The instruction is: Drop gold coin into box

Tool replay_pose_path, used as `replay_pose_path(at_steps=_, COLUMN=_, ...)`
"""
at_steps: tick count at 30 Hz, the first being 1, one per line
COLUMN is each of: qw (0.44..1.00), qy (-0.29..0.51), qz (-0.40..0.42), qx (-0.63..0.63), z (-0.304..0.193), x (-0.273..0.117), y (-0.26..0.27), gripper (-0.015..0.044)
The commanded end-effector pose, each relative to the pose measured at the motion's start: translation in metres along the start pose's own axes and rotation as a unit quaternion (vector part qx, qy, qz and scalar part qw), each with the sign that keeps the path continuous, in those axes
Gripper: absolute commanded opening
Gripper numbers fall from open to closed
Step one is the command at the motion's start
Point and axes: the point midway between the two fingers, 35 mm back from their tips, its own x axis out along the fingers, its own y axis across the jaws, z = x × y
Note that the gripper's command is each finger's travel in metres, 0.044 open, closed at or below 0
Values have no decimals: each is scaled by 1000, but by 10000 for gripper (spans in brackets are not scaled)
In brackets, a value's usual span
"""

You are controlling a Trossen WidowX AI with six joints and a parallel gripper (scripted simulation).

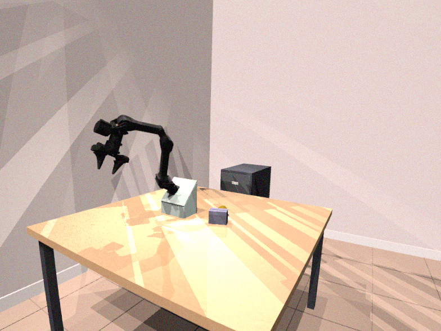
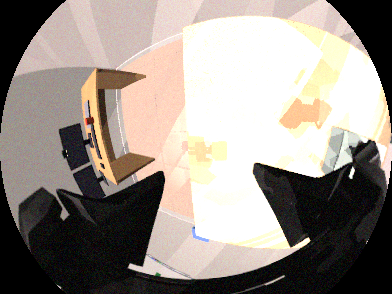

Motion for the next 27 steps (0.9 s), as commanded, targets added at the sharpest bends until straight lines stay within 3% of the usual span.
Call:
replay_pose_path(at_steps=1, qw=1000, qy=1, qz=-1, qx=-1, z=0, x=1, y=0, gripper=374)
replay_pose_path(at_steps=9, qw=994, qy=67, qz=-33, qx=-82, z=-4, x=42, y=-8, gripper=164)
replay_pose_path(at_steps=20, qw=925, qy=236, qz=-141, qx=-260, z=-80, x=141, y=-55, gripper=161)
replay_pose_path(at_steps=27, qw=844, qy=313, qz=-182, qx=-396, z=-144, x=172, y=-104, gripper=161)
